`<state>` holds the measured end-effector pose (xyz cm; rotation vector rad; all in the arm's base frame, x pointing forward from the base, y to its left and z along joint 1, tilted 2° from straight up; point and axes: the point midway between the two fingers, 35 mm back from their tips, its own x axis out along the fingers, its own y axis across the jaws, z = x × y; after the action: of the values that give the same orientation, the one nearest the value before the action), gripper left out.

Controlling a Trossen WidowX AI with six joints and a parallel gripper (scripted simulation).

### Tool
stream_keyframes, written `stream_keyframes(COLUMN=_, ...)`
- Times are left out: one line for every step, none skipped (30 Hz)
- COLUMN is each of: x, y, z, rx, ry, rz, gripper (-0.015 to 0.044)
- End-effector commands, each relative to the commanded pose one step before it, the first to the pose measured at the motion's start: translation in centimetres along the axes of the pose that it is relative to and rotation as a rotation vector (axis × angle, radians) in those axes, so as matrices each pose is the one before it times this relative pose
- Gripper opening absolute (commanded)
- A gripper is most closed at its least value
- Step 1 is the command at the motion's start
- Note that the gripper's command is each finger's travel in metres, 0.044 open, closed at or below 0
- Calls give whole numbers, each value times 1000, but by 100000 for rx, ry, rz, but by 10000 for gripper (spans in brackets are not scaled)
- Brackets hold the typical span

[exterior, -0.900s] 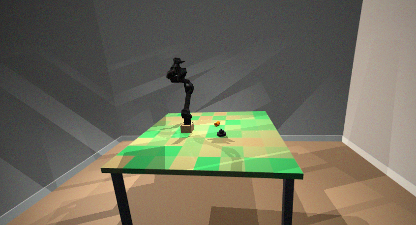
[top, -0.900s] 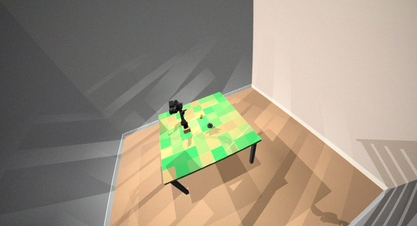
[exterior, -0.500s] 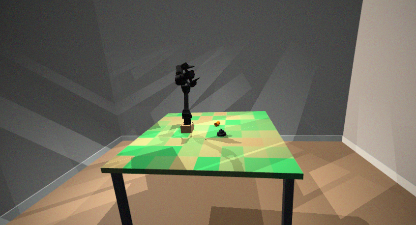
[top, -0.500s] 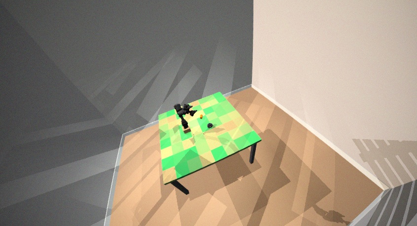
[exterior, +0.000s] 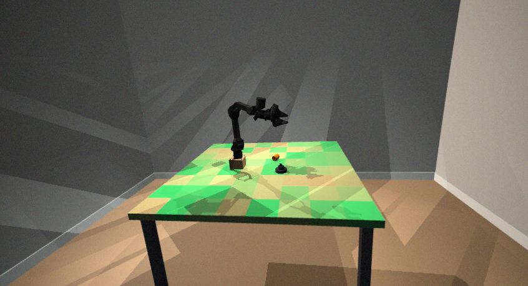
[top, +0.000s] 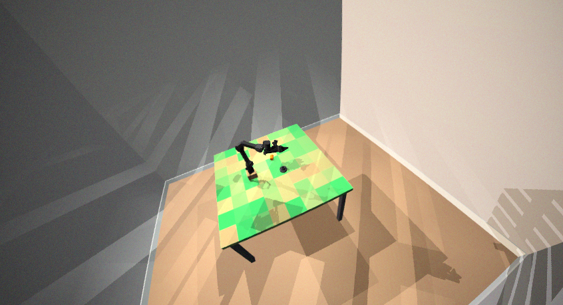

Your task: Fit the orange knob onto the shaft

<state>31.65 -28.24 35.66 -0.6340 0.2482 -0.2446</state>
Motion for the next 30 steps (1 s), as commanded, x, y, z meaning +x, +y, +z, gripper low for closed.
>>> stream_keyframes(x=3494, y=6635, z=-327, rx=7193, ry=7165, rz=17152, gripper=440)
stream_keyframes(x=1086, y=1818, z=-40, rx=1349, ry=2269, rz=4882, gripper=440)
stream_keyframes(x=1085, y=1852, z=-40, rx=1069, ry=2464, rz=4939, gripper=440)
stream_keyframes(x=1080, y=1870, z=-43, rx=845, ry=2657, rz=4872, gripper=440)
stream_keyframes(x=1059, y=1873, z=-44, rx=543, ry=2818, rz=4823, gripper=440)
stream_keyframes(x=1047, y=1890, z=-45, rx=245, ry=3000, rz=4799, gripper=440)
stream_keyframes(x=1034, y=1907, z=-47, rx=-57, ry=3187, rz=4765, gripper=440)
stream_keyframes(x=1024, y=1931, z=-48, rx=-364, ry=3389, rz=4735, gripper=440)
stream_keyframes(x=1008, y=1943, z=-49, rx=-676, ry=3577, rz=4665, gripper=440)
stream_keyframes(x=988, y=1949, z=-50, rx=-989, ry=3754, rz=4566, gripper=440)
stream_keyframes(x=960, y=1937, z=-50, rx=-1291, ry=3901, rz=4416, gripper=440)
stream_keyframes(x=938, y=1939, z=-50, rx=-1600, ry=4077, rz=4287, gripper=440)
stream_keyframes(x=907, y=1922, z=-50, rx=-1893, ry=4215, rz=4106, gripper=440)
stream_keyframes(x=817, y=1870, z=-5, rx=-2117, ry=4007, rz=3935, gripper=440)
stream_keyframes(x=789, y=1848, z=-7, rx=-2359, ry=4128, rz=3744, gripper=440)
stream_keyframes(x=759, y=1823, z=-9, rx=-2591, ry=4242, rz=3540, gripper=440)
stream_keyframes(x=729, y=1796, z=-11, rx=-2814, ry=4350, rz=3326, gripper=440)
stream_keyframes(x=697, y=1766, z=-12, rx=-3025, ry=4452, rz=3100, gripper=440)
stream_keyframes(x=665, y=1735, z=-13, rx=-3226, ry=4547, rz=2866, gripper=440)
stream_keyframes(x=632, y=1701, z=-14, rx=-3416, ry=4637, rz=2623, gripper=440)
stream_keyframes(x=598, y=1665, z=-15, rx=-3593, ry=4721, rz=2372, gripper=440)
stream_keyframes(x=563, y=1628, z=-15, rx=-3758, ry=4799, rz=2114, gripper=440)
stream_keyframes(x=525, y=1582, z=-15, rx=-3895, ry=4851, rz=1843, gripper=440)
stream_keyframes(x=382, y=827, z=-215, rx=-3178, ry=3905, rz=1182, gripper=440)
stream_keyframes(x=226, y=497, z=-119, rx=-1972, ry=2386, rz=691, gripper=440)
stream_keyframes(x=75, y=165, z=-37, rx=-663, ry=796, rz=225, gripper=440)
stream_keyframes(x=0, y=0, z=0, rx=0, ry=0, rz=0, gripper=440)
stream_keyframes(x=0, y=0, z=0, rx=0, ry=0, rz=0, gripper=440)
stream_keyframes(x=0, y=0, z=0, rx=0, ry=0, rz=0, gripper=440)
stream_keyframes(x=139, y=-13, z=-8, rx=0, ry=1, rz=-1, gripper=440)
